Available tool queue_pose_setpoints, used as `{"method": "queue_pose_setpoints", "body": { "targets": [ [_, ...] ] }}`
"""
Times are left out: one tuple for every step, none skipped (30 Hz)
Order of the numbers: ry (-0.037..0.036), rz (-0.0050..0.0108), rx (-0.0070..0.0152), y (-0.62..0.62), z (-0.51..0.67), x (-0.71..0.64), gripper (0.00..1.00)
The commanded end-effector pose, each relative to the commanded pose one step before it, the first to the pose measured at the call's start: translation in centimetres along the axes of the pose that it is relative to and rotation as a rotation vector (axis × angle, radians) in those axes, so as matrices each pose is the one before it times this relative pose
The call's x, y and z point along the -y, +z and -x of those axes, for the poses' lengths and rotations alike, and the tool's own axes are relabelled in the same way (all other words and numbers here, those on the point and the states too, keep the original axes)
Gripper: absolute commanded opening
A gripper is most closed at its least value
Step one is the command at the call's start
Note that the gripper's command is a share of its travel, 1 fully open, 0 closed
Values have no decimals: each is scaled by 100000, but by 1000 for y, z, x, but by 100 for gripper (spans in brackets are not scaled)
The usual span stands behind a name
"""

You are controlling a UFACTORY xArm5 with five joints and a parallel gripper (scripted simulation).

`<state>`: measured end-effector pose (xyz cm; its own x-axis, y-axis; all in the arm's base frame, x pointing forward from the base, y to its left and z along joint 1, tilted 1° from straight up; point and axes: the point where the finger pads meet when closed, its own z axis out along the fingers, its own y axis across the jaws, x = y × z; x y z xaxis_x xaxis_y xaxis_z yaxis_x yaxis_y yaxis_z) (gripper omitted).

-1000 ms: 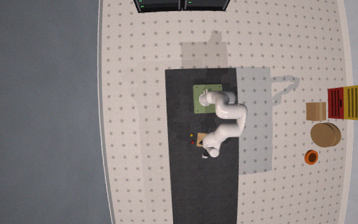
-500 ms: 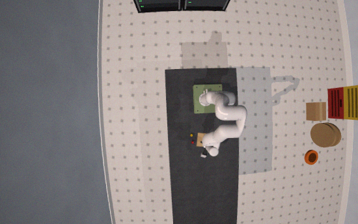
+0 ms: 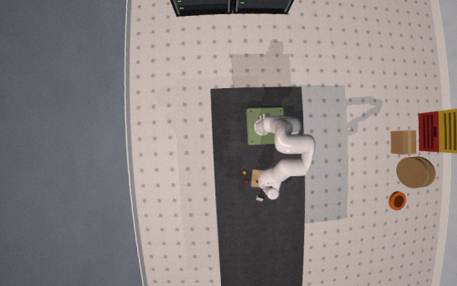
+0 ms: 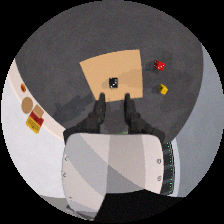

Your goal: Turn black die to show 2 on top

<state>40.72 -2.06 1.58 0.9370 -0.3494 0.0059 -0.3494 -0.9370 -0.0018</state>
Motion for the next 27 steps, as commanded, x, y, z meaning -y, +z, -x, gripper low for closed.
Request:
{"method": "queue_pose_setpoints", "body": {
  "targets": [
    [1,-104,-324,-105,-124,40,36],
    [0,0,0,0,0,0,36],
    [0,0,0,0,0,0,36],
    [0,0,0,0,0,0,36],
    [0,0,0,0,0,0,36],
    [0,0,0,0,0,0,36],
    [0,0,0,2,0,0,36],
    [0,0,0,4,0,0,36],
    [0,0,0,8,0,0,36],
    [0,0,0,13,0,0,36],
    [1,0,-1,19,0,0,36],
    [1,0,-1,26,0,1,36],
    [1,0,-1,33,0,1,36],
    [1,0,-1,41,0,1,36],
    [2,-1,-2,49,1,1,36],
    [2,-1,-2,57,1,1,36],
    [2,-1,-2,66,1,1,36],
    [0,0,0,0,0,0,36],
    [0,0,0,0,0,0,36],
    [2,-1,-2,75,1,1,36],
    [3,-1,-3,84,2,1,36],
    [3,-1,-3,93,2,2,36],
    [3,-1,-3,101,3,2,36],
    [3,-1,-3,110,3,2,36],
    [2,-1,-2,116,1,2,36],
    [0,0,0,122,-1,2,36],
    [0,0,0,129,-1,2,36]
  ]
}}
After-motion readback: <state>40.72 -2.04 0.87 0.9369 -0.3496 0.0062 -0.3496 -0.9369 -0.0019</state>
